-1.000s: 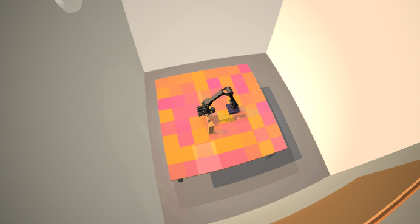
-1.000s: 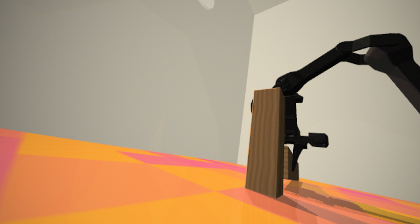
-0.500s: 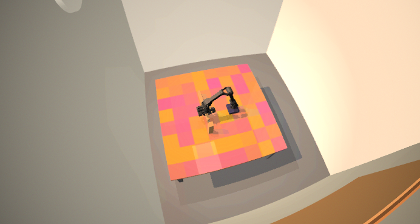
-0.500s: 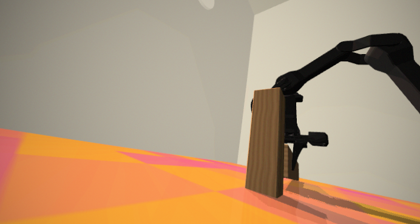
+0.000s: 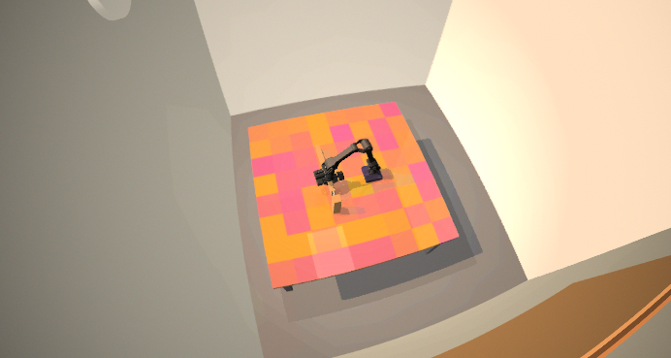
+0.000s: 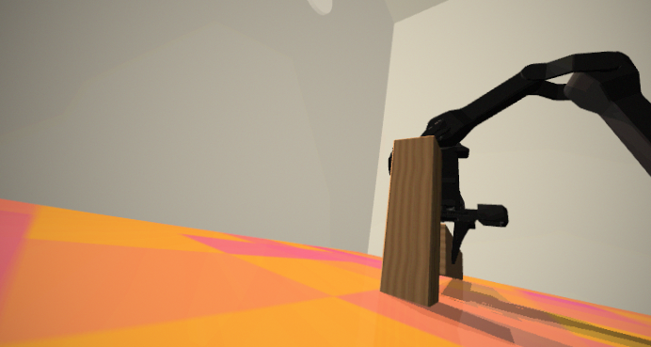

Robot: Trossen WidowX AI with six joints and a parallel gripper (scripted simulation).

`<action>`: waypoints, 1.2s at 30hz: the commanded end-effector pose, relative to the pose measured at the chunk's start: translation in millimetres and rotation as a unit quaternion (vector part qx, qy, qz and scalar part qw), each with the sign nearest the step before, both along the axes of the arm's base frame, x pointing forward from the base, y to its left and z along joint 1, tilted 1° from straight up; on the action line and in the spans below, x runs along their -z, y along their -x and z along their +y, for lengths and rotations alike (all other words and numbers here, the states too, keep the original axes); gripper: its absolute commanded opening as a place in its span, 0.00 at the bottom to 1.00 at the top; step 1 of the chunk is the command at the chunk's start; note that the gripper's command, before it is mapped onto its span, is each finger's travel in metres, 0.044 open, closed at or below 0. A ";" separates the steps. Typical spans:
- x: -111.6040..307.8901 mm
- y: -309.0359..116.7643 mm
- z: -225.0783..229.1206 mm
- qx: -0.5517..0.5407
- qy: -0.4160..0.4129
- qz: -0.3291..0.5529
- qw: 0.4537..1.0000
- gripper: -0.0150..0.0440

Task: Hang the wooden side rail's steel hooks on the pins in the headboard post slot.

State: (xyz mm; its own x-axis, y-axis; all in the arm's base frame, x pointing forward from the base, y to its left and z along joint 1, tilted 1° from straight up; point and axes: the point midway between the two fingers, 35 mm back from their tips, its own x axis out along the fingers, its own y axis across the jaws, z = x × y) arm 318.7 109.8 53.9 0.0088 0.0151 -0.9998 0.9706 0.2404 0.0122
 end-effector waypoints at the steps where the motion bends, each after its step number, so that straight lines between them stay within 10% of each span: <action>1: -2.7 -3.6 1.8 -0.002 -0.001 -0.007 1.000 0.25; 36: -3.1 -6.5 6.2 -0.002 -0.001 -0.007 1.000 0.25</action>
State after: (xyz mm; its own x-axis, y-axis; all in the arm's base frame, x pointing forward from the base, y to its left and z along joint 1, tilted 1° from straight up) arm 321.9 114.3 54.0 0.0105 0.0145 -0.9998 0.9703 0.2415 0.0137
